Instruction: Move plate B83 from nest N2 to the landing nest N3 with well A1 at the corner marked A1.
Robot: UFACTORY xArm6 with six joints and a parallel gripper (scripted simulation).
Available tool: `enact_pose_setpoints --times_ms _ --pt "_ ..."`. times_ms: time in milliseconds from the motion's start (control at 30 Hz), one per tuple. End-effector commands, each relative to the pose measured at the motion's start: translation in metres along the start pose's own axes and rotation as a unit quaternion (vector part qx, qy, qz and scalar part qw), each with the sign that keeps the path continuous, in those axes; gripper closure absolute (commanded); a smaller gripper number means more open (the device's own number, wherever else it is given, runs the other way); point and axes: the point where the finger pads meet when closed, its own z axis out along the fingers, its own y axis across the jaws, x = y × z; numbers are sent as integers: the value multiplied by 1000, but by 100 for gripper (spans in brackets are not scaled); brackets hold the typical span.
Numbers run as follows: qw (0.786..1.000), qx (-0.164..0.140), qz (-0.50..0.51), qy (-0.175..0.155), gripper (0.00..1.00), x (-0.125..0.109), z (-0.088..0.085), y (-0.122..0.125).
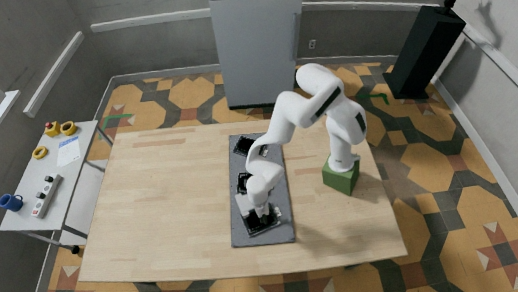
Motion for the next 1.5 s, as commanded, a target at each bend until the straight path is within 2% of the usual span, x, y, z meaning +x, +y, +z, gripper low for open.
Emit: enact_pose_setpoints --times_ms 0,1467 --pt "1000 1 0 3 0 2 4 0" --pt "1000 1 0 2 0 2 67 0"
